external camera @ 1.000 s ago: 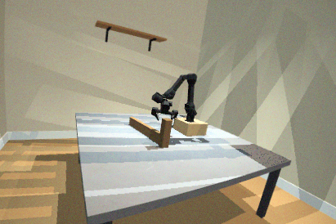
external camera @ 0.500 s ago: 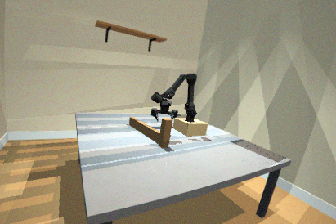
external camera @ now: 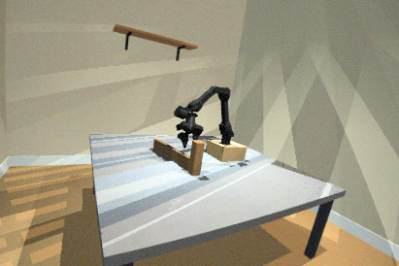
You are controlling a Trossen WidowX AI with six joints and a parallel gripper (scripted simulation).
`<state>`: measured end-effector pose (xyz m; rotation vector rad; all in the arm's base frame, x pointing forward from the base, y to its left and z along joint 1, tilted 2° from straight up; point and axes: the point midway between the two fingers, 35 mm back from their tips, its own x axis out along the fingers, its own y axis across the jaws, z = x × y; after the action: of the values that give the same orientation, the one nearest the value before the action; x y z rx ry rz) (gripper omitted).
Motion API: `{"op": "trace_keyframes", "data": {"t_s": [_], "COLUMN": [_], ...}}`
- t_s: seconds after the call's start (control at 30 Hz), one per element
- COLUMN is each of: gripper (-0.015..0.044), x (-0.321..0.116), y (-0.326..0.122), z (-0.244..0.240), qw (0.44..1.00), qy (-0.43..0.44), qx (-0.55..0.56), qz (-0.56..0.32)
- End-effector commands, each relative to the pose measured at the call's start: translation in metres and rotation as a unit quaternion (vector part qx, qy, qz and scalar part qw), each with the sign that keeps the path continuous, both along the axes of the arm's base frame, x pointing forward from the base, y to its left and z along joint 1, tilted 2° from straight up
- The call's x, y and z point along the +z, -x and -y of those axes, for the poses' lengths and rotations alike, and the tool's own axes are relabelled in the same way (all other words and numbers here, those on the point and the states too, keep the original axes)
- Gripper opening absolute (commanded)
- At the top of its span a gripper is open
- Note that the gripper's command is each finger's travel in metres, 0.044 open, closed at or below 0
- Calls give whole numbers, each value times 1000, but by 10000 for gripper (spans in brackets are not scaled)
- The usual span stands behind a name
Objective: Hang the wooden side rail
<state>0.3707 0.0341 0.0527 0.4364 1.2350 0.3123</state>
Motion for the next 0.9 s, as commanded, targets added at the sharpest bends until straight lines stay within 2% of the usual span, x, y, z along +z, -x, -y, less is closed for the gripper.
{"op": "trace_keyframes", "data": {"t_s": [0.0, 0.2, 0.4, 0.87], "gripper": [440, 440, 440, 440], "x": [-1, 8, 21, 21], "y": [-13, -20, -24, -24], "z": [6, 11, 15, 16], "qw": [956, 843, 701, 696], "qy": [17, 47, 71, 71], "qx": [-242, -473, -659, -664], "qz": [-163, -249, -263, -263]}}
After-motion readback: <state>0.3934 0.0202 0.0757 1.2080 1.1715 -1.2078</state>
